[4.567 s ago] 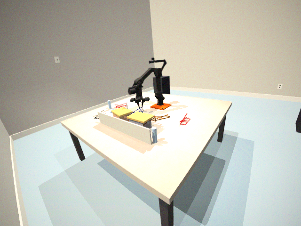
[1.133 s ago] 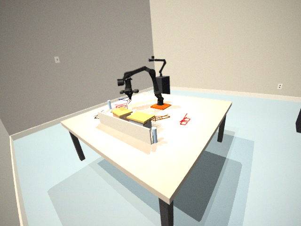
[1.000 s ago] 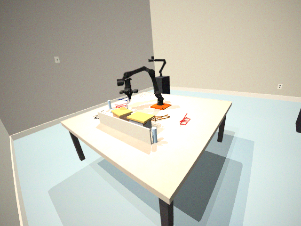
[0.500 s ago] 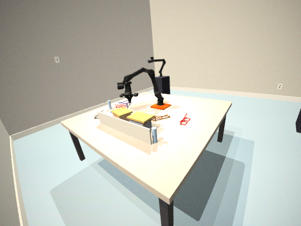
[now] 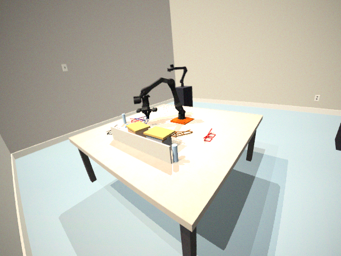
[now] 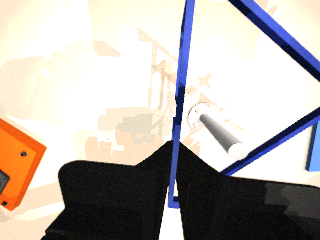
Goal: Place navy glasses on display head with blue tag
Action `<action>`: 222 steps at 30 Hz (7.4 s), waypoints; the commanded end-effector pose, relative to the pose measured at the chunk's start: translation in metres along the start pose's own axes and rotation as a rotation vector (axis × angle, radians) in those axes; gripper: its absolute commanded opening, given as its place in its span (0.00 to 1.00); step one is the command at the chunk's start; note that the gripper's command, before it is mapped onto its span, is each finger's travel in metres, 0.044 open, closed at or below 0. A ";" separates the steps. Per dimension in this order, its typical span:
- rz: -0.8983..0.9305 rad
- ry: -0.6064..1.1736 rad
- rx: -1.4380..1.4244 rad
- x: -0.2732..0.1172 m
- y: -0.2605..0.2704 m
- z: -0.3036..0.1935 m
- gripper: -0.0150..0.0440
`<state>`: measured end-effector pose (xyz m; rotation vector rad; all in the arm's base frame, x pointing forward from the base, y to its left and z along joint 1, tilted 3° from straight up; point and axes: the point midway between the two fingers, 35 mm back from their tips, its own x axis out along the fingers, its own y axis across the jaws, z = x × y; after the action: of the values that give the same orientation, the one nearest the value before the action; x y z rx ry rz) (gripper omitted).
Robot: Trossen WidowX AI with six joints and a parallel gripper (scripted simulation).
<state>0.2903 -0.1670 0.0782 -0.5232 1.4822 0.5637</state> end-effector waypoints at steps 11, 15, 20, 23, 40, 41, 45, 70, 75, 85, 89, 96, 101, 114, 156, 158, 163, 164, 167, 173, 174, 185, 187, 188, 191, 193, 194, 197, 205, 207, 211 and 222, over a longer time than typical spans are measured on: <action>0.001 0.003 0.004 0.001 0.009 0.007 0.25; 0.002 0.003 0.004 0.001 0.011 0.009 0.25; 0.002 0.003 0.004 0.001 0.014 0.012 0.25; 0.002 0.002 0.004 0.001 0.016 0.014 0.25; 0.003 0.001 0.004 0.001 0.024 0.025 0.25; 0.003 0.001 0.004 0.001 0.024 0.026 0.25; 0.003 0.001 0.004 0.001 0.025 0.029 0.25; 0.003 -0.001 0.004 0.001 0.031 0.047 0.25; 0.003 -0.001 0.004 0.001 0.032 0.050 0.25; 0.003 -0.001 0.004 0.001 0.032 0.049 0.25; 0.003 -0.001 0.004 0.001 0.032 0.049 0.25; 0.003 0.000 0.004 0.001 0.032 0.045 0.25; 0.003 0.000 0.004 0.001 0.032 0.042 0.25; 0.003 0.001 0.004 -0.055 0.031 0.037 0.25; 0.002 0.007 0.005 -0.002 0.013 -0.040 0.25; 0.002 0.007 0.005 0.001 0.013 -0.040 0.25; 0.002 0.007 0.005 0.001 0.013 -0.040 0.25; 0.002 0.007 0.005 0.001 0.013 -0.041 0.25; 0.002 0.008 0.005 0.001 0.015 -0.043 0.25; 0.002 0.008 0.005 0.001 0.018 -0.048 0.25; 0.002 0.008 0.005 0.001 0.018 -0.048 0.25; 0.002 0.009 0.005 0.001 0.022 -0.054 0.25; 0.002 0.009 0.005 0.001 0.023 -0.055 0.25; 0.003 0.009 0.005 0.001 0.023 -0.056 0.25; 0.003 0.009 0.005 0.001 0.024 -0.058 0.25; 0.003 0.009 0.005 0.001 0.025 -0.060 0.25; 0.003 0.009 0.005 0.001 0.026 -0.061 0.25; 0.003 0.009 0.005 0.001 0.027 -0.063 0.25; 0.003 0.010 0.005 0.001 0.029 -0.069 0.25; 0.003 0.010 0.005 0.001 0.029 -0.071 0.25; 0.003 0.010 0.005 0.001 0.030 -0.074 0.25; 0.003 0.011 0.005 0.001 0.031 -0.080 0.25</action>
<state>0.2120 -0.1929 0.0763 -0.5166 1.4867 0.5581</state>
